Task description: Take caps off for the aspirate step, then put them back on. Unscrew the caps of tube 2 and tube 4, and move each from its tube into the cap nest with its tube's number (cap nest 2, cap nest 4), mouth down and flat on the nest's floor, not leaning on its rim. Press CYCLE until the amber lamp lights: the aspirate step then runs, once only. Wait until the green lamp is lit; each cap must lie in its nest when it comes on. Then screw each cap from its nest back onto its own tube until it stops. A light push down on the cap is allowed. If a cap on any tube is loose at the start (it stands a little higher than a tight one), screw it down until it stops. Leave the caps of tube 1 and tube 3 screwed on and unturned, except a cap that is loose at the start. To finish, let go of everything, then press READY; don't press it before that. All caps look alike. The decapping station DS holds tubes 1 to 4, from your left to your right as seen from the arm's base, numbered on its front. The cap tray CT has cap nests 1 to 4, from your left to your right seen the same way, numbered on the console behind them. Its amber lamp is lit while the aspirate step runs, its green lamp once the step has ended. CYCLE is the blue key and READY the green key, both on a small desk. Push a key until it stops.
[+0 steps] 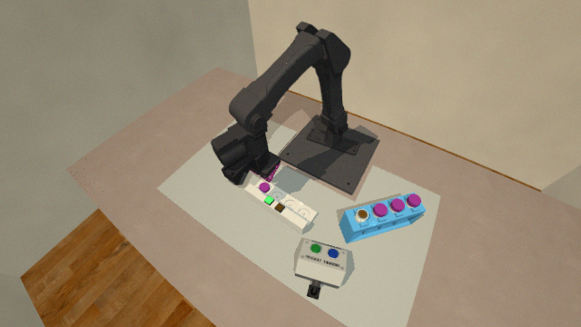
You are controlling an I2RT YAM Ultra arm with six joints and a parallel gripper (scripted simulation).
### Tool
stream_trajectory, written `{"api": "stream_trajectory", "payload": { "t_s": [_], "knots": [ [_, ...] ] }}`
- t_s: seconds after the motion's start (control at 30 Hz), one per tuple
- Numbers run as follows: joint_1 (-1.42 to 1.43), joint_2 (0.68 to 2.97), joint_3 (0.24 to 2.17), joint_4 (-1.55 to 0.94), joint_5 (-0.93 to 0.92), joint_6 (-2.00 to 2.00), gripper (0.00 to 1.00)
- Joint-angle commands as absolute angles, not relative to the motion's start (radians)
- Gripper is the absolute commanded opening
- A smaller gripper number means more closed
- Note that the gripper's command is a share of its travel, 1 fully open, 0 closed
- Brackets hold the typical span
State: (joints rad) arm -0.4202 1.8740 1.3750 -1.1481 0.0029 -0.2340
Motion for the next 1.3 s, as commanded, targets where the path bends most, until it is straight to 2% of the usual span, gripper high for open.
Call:
{"api": "stream_trajectory", "payload": {
  "t_s": [0.0, 0.27, 1.27],
  "knots": [
    [-0.421, 1.878, 1.341, -1.056, 0.002, -0.238, 0.47],
    [-0.421, 1.917, 1.269, -0.946, 0.002, -0.238, 0.47],
    [-0.422, 1.924, 1.235, -0.905, 0.002, -0.239, 0.47]
  ]
}}
